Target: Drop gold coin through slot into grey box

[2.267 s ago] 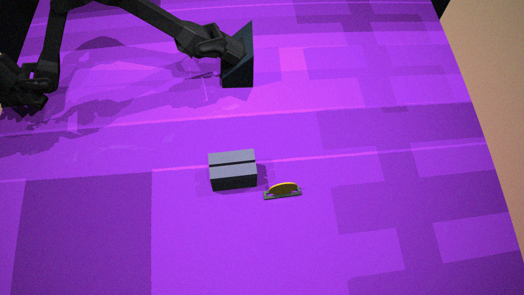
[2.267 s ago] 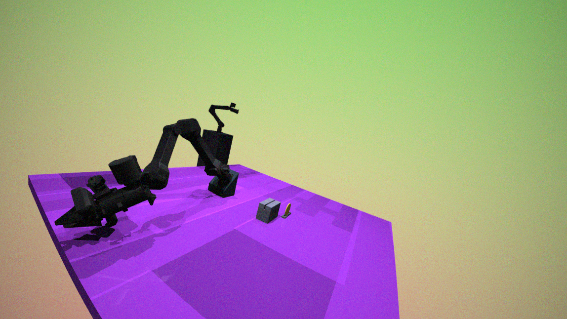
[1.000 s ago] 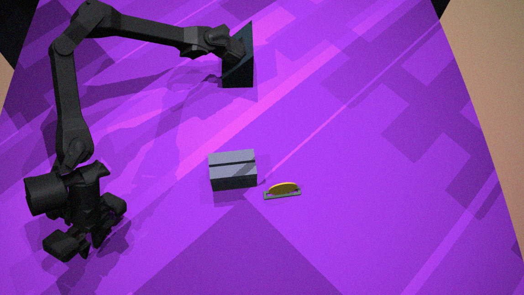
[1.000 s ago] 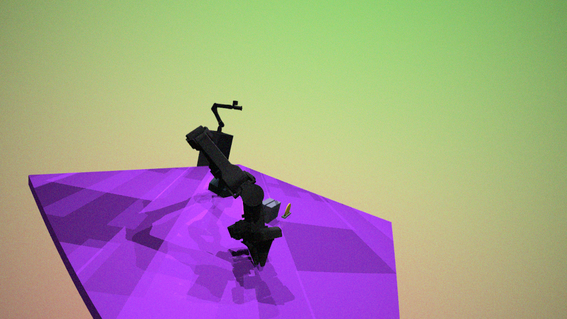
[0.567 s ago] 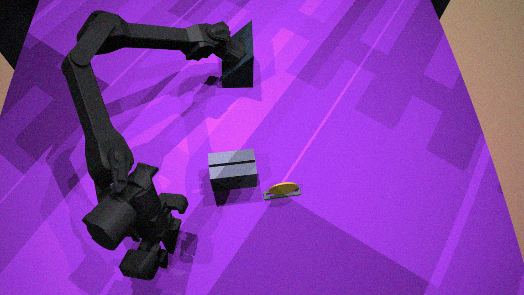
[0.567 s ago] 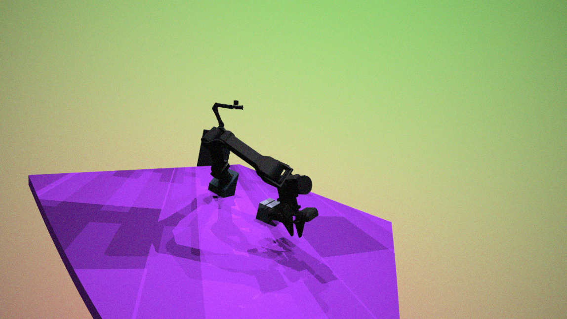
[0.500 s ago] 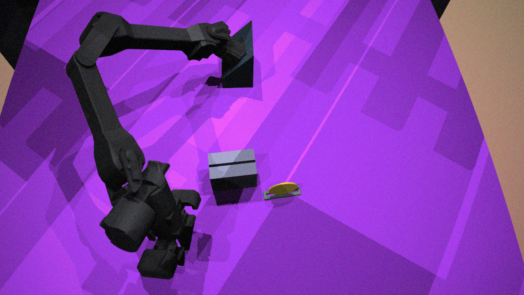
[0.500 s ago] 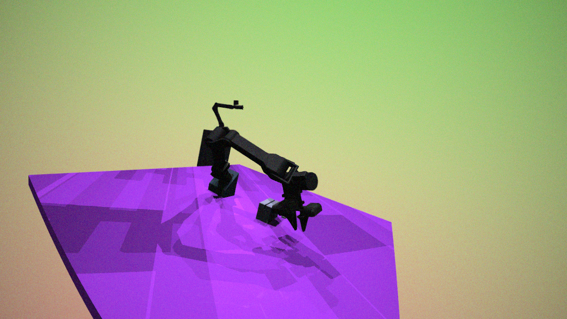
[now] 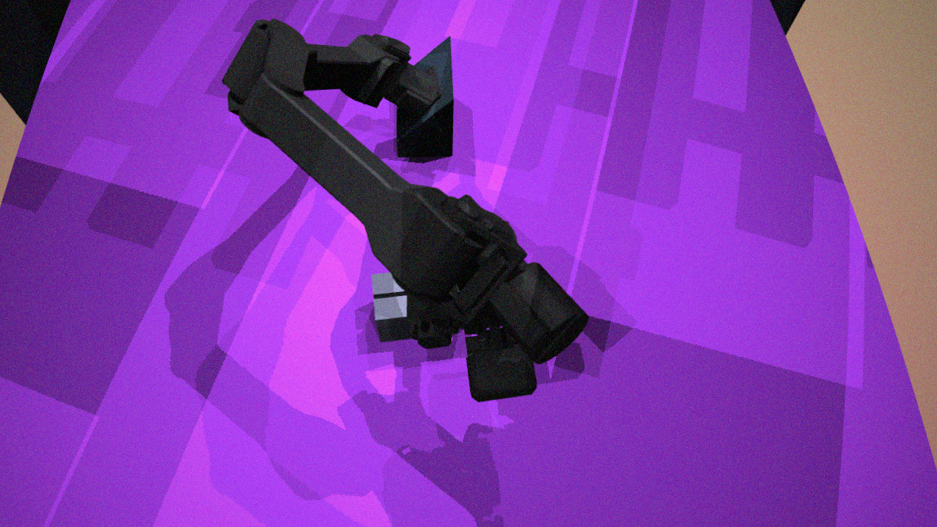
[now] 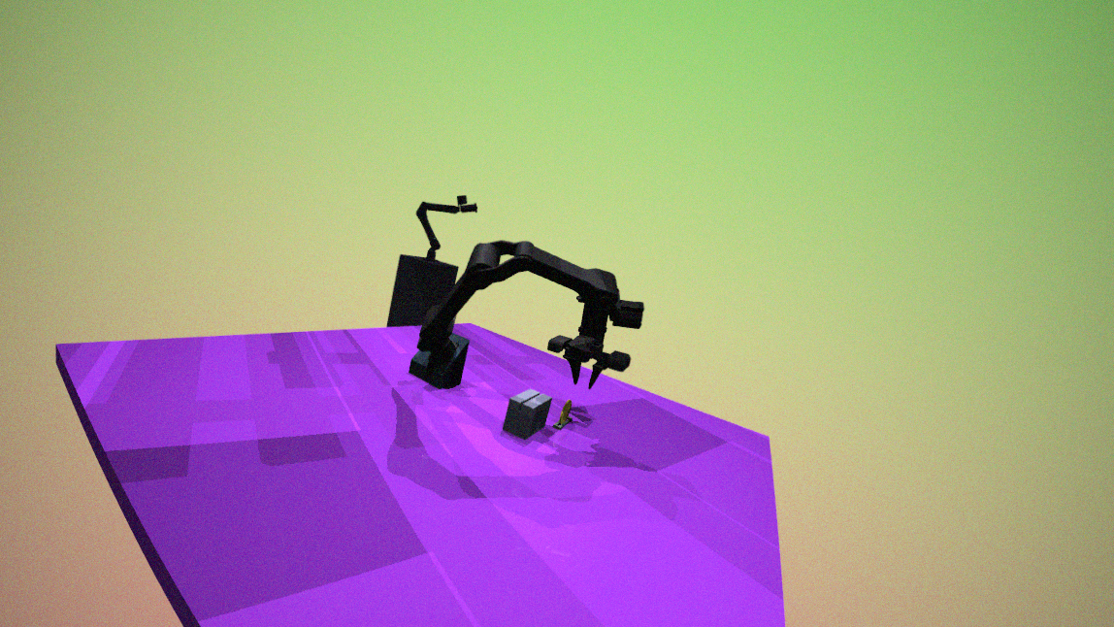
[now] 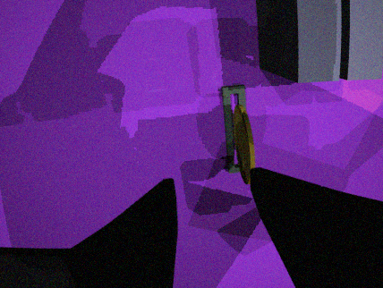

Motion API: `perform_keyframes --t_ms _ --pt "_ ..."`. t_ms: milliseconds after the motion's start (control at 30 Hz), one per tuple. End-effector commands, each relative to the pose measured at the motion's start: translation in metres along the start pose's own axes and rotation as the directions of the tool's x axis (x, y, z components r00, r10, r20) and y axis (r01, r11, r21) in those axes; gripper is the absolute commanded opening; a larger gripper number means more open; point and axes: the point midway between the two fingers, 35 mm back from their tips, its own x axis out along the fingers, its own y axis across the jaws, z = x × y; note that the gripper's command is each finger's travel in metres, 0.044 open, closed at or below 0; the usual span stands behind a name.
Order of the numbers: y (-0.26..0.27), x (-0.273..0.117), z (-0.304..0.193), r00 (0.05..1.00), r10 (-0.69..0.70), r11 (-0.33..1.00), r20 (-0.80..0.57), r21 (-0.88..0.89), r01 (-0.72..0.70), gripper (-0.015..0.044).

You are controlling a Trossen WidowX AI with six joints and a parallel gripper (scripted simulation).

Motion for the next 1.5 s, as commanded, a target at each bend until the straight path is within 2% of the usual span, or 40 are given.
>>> perform_keyframes --t_ms 0,233,367,633,1467 --pt "-0.029 -0.012 -0.027 0.992 -0.054 0.998 0.110 -0.031 0.057 0.0161" --pt "-0.029 -0.010 -0.026 0.992 -0.054 0.998 0.110 -0.031 0.057 0.0161" --pt "-0.031 0.021 -0.023 0.992 -0.053 0.998 0.111 -0.030 0.057 0.0161" --pt "-0.032 0.036 -0.022 0.992 -0.053 0.998 0.112 -0.030 0.057 0.0161" --pt "-0.032 0.071 -0.019 0.992 -0.053 0.998 0.111 -0.031 0.056 0.0161"
